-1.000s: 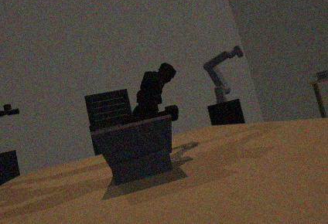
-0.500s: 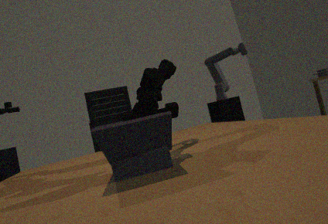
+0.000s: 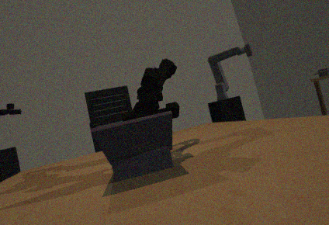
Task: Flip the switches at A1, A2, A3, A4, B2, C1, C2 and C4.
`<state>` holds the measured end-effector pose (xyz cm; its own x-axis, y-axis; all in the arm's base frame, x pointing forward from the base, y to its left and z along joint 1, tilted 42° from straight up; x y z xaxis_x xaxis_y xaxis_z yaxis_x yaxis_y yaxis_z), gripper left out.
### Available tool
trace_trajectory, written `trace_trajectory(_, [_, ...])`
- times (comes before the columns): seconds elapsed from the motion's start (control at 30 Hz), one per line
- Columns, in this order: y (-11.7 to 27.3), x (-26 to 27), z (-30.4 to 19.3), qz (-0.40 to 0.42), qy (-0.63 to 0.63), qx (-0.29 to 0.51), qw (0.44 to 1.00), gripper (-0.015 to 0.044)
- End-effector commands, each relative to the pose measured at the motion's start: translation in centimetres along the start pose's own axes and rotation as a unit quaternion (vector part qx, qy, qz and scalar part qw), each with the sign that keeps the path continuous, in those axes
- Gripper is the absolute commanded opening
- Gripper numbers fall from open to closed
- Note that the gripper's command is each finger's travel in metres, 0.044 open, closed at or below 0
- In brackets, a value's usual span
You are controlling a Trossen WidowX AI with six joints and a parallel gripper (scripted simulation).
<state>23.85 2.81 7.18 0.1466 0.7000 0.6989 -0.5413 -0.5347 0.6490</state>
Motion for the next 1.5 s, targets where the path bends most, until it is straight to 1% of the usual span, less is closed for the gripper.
trace_trajectory(0.0, [-0.1,-0.1,0.0,-0.002,-0.003,0.000,1.000,0.0000])
trace_trajectory(1.0, [-0.5,-0.1,0.0,-0.002,-0.003,0.000,1.000,0.0000])
trace_trajectory(1.1, [0.9,-0.1,0.2,-0.001,0.000,-0.002,1.000,0.0000])
trace_trajectory(1.27, [5.5,-0.2,-0.2,-0.002,-0.003,-0.011,1.000,0.0000])
trace_trajectory(1.47, [6.1,-0.3,-0.5,-0.002,-0.003,-0.012,1.000,0.0000])
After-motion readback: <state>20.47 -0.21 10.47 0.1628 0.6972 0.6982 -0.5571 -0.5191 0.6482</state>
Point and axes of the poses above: the point midway between the two fingers, 35 mm back from their tips, its own y axis back along the fingers, its own x axis across the jaws, z = x × y, the point moved 6 cm from there along y, back along the fingers, and after that the axes turned 7 degrees about -y, right-handed, at the moved point
